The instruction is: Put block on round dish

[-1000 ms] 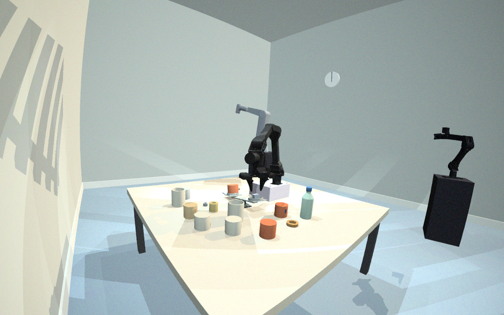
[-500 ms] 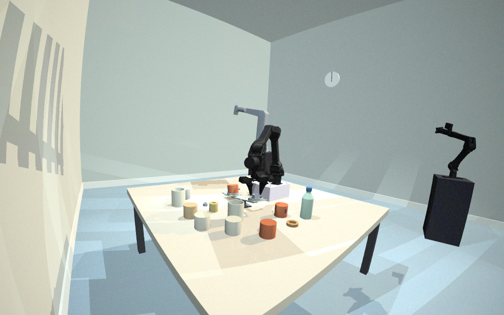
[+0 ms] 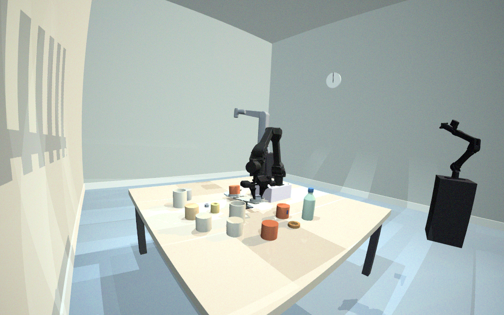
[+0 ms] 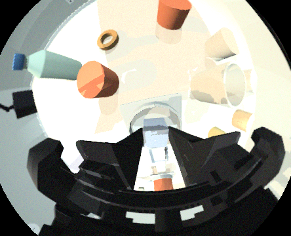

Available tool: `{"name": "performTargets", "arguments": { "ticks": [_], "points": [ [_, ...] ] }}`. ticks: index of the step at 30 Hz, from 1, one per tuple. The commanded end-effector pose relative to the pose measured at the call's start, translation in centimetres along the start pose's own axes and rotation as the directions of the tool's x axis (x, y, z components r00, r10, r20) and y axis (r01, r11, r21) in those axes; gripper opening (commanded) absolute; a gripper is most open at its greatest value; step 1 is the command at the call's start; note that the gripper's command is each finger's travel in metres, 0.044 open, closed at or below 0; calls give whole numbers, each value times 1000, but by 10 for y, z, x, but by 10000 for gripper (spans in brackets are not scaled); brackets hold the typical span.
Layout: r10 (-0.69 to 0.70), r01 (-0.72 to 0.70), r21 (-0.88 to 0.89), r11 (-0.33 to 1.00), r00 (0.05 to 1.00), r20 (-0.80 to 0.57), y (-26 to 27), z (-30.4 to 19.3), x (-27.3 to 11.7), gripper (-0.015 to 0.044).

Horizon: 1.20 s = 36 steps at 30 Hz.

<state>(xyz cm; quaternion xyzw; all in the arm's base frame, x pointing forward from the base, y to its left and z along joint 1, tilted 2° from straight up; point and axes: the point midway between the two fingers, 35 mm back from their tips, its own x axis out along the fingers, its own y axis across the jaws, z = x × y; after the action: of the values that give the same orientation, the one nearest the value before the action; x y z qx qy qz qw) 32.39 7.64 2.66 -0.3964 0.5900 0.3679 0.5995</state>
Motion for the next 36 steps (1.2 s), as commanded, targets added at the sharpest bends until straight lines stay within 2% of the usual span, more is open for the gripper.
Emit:
{"name": "performTargets", "arguments": {
  "ticks": [1, 5, 9, 24, 36],
  "points": [
    [3, -3, -7, 1000, 1000, -7, 1, -2, 2, 128],
    [3, -3, -7, 1000, 1000, -7, 1, -2, 2, 102],
    [-35, 35, -20, 999, 999, -1, -6, -1, -8, 0],
    [1, -1, -7, 1000, 1000, -6, 0, -1, -89, 0],
    [-4, 4, -16, 1000, 1000, -3, -18, -24, -86, 0]
  ]
}}
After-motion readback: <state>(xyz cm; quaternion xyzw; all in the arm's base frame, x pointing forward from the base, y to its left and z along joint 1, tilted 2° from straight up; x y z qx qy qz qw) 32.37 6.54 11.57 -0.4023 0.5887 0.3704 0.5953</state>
